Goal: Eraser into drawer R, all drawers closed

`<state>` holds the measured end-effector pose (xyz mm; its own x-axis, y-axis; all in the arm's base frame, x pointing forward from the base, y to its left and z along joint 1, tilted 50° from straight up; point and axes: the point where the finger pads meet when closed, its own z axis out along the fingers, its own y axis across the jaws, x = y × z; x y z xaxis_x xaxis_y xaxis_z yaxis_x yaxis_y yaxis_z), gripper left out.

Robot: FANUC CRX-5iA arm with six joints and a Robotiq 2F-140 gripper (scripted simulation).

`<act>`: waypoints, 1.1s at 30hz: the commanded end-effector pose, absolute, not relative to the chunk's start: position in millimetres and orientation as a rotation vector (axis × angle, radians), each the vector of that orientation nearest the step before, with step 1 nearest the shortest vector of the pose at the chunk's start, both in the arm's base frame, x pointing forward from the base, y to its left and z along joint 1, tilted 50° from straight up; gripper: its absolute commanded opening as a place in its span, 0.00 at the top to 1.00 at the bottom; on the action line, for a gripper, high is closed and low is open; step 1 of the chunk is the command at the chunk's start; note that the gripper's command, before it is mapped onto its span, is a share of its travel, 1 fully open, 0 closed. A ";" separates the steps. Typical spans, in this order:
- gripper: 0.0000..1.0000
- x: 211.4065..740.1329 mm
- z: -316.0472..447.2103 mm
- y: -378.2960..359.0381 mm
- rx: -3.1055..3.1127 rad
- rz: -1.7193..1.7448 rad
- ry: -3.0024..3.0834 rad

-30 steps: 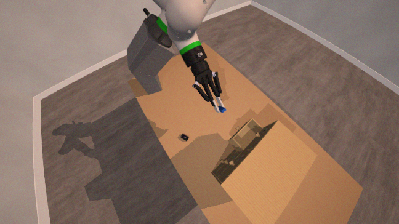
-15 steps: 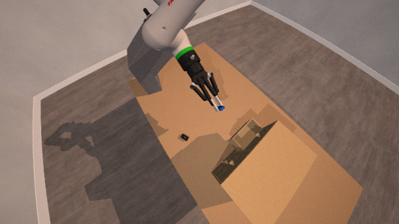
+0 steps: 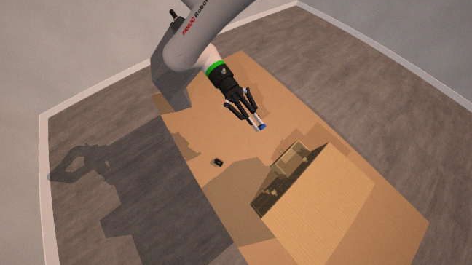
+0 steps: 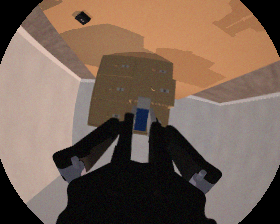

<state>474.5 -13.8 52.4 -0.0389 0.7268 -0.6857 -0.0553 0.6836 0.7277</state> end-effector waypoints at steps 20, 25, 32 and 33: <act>0.89 479.6 53.7 -14.3 0.585 0.691 1.480; 0.89 485.2 55.2 -15.5 0.585 0.691 1.480; 0.89 497.5 58.6 -17.9 0.585 0.691 1.480; 0.89 499.8 59.1 -18.4 0.585 0.691 1.480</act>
<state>492.9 -17.0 57.6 -0.0301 0.7273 -0.6857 -0.0593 0.6835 0.7276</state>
